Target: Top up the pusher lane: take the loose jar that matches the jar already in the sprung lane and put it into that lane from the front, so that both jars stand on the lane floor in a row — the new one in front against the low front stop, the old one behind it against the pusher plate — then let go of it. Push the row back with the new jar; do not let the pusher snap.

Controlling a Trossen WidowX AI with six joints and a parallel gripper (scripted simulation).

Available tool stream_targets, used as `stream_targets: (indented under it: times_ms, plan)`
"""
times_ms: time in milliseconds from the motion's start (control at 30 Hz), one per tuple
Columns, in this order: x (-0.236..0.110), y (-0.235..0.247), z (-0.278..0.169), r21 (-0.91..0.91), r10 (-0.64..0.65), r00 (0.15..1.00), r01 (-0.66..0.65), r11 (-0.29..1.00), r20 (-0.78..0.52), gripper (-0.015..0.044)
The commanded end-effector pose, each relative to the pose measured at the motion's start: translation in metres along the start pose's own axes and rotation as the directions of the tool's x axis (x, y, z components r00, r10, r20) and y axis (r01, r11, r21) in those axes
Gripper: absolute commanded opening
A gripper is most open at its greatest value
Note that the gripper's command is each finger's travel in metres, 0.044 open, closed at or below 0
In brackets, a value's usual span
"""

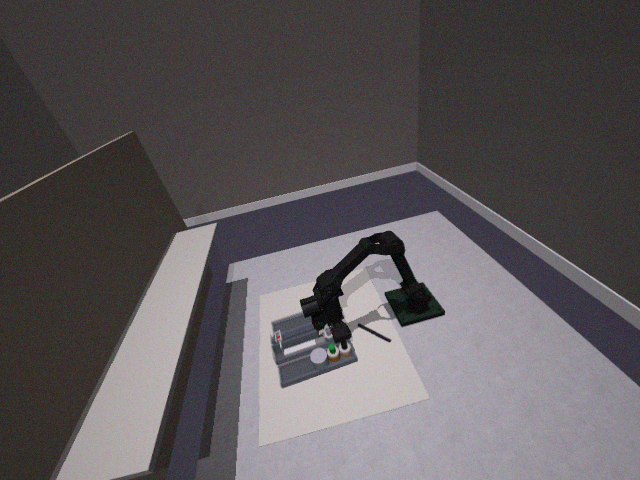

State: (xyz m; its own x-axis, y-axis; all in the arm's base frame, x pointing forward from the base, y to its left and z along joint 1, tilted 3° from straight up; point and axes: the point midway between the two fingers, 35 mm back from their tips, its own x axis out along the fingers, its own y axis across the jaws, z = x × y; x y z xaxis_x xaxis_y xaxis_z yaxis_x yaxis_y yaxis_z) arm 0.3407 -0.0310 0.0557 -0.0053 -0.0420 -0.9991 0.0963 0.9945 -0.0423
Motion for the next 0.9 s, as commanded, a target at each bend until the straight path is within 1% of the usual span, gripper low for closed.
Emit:
stream_targets:
  times_ms: [0, 867]
  plan:
    - [0.0014, 0.0000, 0.0037, -0.003, 0.000, 1.000, 0.000, 1.000, 0.017, 0.0000]
    - [0.0059, 0.0000, 0.0007, -0.003, 0.000, 1.000, 0.000, 1.000, 0.016, 0.0000]
